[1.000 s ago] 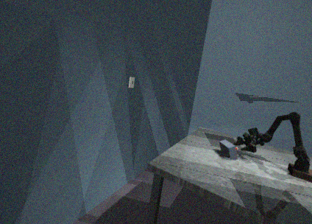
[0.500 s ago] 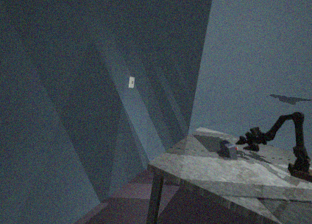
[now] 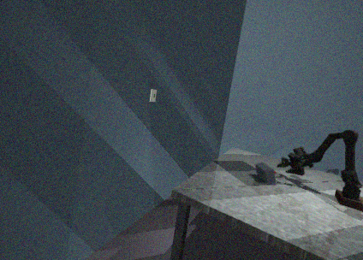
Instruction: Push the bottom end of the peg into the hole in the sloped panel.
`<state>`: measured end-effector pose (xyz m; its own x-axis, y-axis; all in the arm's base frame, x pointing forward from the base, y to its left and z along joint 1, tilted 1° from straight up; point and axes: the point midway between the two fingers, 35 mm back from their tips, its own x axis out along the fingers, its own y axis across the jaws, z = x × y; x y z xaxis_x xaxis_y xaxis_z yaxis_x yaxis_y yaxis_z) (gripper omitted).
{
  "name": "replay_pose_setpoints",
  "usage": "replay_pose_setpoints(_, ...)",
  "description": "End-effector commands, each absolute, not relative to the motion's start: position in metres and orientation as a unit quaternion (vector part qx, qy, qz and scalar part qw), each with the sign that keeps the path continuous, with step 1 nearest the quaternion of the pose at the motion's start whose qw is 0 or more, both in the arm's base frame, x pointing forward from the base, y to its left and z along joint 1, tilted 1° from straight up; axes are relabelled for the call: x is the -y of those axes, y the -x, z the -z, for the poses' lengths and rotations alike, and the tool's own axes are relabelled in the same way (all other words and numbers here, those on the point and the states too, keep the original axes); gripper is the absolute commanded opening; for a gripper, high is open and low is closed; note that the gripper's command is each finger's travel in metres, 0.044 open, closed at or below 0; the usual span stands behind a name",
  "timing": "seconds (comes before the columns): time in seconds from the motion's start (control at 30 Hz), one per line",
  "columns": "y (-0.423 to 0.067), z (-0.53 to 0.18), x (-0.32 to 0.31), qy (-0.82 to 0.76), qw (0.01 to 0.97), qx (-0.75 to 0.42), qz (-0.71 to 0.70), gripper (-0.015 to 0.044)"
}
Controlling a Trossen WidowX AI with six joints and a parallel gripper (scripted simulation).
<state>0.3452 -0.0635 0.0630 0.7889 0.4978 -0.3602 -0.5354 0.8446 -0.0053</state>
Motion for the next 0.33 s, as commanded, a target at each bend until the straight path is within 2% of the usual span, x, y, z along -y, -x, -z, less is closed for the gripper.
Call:
replay_pose_setpoints(0.0, -0.3411, -0.0660, 0.0657, 0.056, 0.944, -0.171, -0.275, 0.0440)
replay_pose_setpoints(0.3, -0.3386, -0.0743, 0.0683, 0.056, 0.944, -0.171, -0.275, 0.0440)
